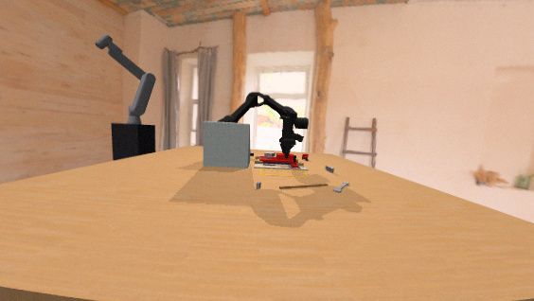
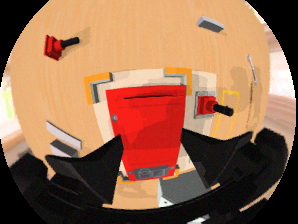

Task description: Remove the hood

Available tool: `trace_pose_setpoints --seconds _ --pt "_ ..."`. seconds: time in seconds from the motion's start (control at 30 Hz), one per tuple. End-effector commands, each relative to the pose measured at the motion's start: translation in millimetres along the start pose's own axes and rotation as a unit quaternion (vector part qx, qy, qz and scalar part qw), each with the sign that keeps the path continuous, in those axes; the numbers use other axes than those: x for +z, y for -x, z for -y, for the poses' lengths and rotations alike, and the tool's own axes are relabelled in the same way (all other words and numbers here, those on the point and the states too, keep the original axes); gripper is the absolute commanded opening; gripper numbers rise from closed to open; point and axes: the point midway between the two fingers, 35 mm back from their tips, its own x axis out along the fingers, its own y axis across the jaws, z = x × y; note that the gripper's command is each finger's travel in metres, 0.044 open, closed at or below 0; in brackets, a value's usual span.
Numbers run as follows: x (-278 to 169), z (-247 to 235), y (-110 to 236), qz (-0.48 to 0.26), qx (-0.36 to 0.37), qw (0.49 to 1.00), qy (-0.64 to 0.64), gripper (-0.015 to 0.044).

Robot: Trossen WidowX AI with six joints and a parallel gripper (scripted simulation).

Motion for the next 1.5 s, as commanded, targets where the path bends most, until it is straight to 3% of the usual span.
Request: trace_pose_setpoints --seconds 0.0,0.17,0.53,1.47 --pt "0 0 0 0.0 0.0 1.0 0.0 0.0308" --pt "0 0 0 0.0 0.0 1.0 0.0 0.0275" --pt "0 0 6 0.0 0.0 1.0 0.0 0.0" --pt "0 0 24 0.0 0.0 1.0 0.0 0.0"
